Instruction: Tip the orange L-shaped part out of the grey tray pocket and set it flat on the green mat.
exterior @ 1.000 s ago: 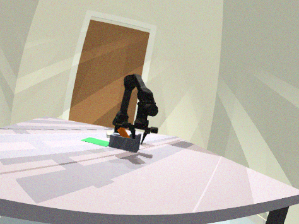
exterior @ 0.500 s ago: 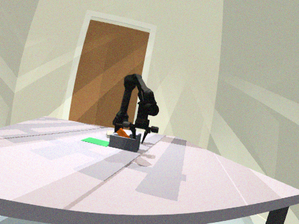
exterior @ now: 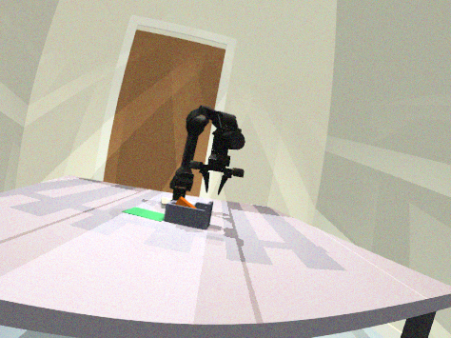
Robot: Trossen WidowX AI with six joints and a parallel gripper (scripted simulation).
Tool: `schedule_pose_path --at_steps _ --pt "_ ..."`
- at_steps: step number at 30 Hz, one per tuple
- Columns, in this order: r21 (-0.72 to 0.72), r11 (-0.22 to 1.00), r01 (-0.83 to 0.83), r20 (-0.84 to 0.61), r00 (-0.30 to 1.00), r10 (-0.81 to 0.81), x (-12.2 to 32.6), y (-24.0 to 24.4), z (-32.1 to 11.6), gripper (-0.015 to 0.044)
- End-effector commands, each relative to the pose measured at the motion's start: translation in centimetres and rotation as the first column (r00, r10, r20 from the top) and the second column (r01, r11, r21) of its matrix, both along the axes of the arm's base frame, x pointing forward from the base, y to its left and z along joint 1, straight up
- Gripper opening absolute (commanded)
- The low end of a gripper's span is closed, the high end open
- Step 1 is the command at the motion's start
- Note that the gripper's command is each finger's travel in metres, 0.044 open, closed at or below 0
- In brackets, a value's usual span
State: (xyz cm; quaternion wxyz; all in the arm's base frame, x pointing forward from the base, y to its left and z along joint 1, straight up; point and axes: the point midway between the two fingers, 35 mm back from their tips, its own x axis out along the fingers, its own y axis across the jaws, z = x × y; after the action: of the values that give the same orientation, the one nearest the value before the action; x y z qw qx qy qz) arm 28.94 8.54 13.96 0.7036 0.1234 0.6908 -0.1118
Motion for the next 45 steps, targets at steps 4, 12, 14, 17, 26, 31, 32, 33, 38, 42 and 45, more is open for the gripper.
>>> schedule_pose_path --at_steps 4,12,14,17,26,31,32,33,38,42,45 --pt "-0.002 1.000 -0.003 0.004 1.000 0.003 -0.52 -0.50 2.42 0.0180" --pt "0.000 1.000 0.002 -0.001 1.000 -0.002 -0.51 -0.40 2.03 0.0180" --pt "0.000 1.000 0.002 -0.001 1.000 -0.002 -0.51 -0.40 2.03 0.0180" --pt "0.000 1.000 0.002 -0.001 1.000 -0.002 -0.51 -0.40 2.03 0.0180" --pt "0.000 1.000 0.002 -0.001 1.000 -0.002 -0.51 -0.40 2.03 0.0180" --pt "0.000 1.000 0.002 -0.001 1.000 -0.002 -0.51 -0.40 2.03 0.0180" --pt "0.000 1.000 0.002 -0.001 1.000 -0.002 -0.51 -0.40 2.03 0.0180" --pt "0.000 1.000 0.002 -0.001 1.000 -0.002 -0.51 -0.40 2.03 0.0180" --pt "0.000 1.000 0.002 -0.001 1.000 -0.002 -0.51 -0.40 2.03 0.0180" --pt "0.000 1.000 0.002 -0.001 1.000 -0.002 -0.51 -0.40 2.03 0.0180" --pt "0.000 1.000 0.002 -0.001 1.000 -0.002 -0.51 -0.40 2.03 0.0180"
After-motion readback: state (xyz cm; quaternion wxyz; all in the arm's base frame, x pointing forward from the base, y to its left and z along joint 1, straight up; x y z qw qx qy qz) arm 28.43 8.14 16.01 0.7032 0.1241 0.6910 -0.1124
